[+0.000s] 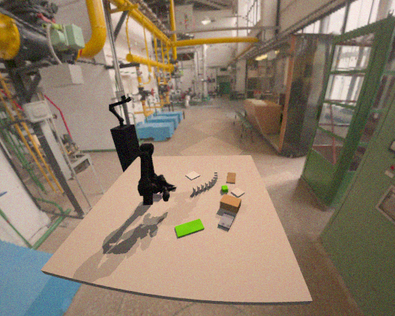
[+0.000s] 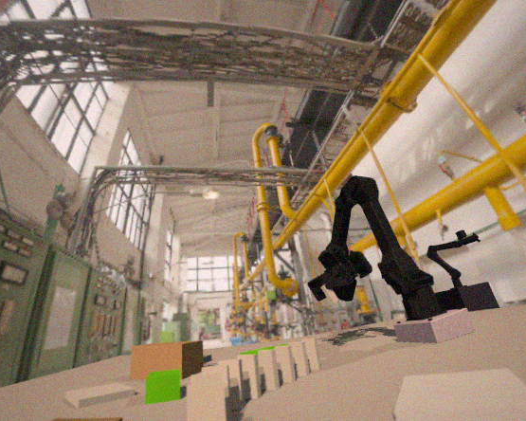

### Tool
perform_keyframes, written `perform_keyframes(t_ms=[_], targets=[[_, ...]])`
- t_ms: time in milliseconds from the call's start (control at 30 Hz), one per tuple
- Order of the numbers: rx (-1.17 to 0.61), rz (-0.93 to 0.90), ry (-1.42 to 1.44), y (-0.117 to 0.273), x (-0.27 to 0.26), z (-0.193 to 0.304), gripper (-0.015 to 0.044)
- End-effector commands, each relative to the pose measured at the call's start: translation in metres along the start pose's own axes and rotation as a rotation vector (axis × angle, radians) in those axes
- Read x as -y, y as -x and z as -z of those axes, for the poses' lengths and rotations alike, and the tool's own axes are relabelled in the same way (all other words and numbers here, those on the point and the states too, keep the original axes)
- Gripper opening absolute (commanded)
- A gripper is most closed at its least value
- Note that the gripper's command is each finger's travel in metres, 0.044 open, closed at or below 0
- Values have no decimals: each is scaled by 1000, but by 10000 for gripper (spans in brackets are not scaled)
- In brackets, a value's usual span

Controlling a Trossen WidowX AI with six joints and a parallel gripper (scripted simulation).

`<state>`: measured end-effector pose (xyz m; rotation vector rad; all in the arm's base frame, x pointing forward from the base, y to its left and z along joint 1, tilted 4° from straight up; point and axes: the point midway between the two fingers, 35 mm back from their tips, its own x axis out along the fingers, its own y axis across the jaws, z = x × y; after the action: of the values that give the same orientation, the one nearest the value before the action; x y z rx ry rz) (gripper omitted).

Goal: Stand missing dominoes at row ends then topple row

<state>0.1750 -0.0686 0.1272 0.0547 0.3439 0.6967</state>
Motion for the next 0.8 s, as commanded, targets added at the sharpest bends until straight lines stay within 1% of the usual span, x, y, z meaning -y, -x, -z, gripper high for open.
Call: perform_keyframes(t_ms=[0, 267, 433, 767], targets=[[102, 105, 44, 6, 5, -2, 24], [225, 315, 114, 20, 17, -4, 24], [264, 427, 149, 28, 23, -4, 24], [265, 432, 151, 29, 24, -4, 24]])
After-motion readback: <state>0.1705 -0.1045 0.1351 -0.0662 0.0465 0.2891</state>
